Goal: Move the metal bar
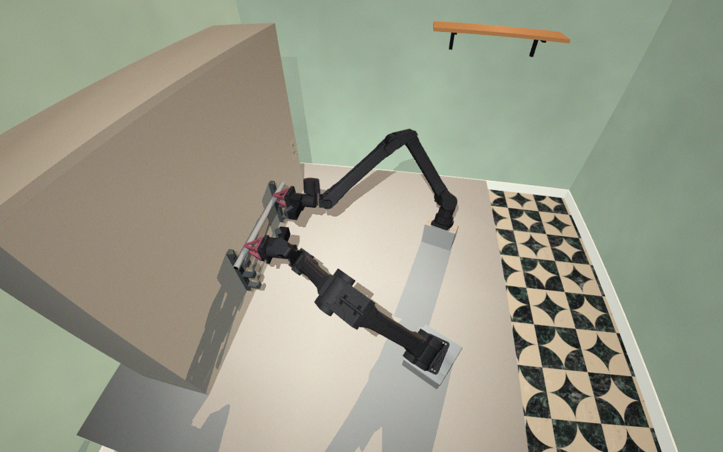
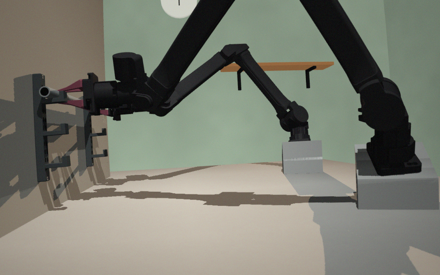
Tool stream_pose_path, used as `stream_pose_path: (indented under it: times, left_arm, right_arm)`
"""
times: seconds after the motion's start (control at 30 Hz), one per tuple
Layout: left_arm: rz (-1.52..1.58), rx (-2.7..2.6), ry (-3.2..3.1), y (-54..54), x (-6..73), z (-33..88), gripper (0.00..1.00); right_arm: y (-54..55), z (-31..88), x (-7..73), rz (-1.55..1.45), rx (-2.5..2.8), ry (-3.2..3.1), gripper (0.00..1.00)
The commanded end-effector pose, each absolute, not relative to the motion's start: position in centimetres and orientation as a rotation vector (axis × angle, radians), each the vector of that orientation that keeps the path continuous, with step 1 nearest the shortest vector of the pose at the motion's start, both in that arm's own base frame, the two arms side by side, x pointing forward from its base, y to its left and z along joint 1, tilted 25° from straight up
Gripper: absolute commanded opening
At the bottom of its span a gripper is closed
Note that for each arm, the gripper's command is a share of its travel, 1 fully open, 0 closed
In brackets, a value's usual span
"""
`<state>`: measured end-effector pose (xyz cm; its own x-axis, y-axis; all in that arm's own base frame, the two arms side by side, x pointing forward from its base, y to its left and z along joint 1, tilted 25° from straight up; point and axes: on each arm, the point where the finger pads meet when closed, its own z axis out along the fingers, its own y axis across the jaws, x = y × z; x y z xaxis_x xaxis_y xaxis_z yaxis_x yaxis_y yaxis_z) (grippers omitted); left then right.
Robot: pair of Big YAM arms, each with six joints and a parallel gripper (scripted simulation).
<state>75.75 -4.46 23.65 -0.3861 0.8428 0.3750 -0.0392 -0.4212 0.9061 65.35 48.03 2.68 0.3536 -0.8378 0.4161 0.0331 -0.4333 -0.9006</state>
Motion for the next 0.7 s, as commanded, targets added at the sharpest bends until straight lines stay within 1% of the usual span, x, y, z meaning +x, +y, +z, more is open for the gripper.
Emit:
stream_pose_path:
  times: [0.0,0.2,0.67]
  left_arm:
    - [1.85,1.162,1.115,-5.83,76.02,25.25,0.0]
    - [1.85,1.162,1.115,-5.68,76.04,24.94,0.0]
    - [1.85,1.162,1.115,-5.68,76.04,24.94,0.31]
  right_arm:
    - [49.08,2.71,65.1,-1.2,-1.688,0.691,0.0]
    - [48.9,2.33,65.12,-1.2,-1.688,0.691,0.0]
    - [48.9,2.33,65.12,-1.2,-1.688,0.691,0.31]
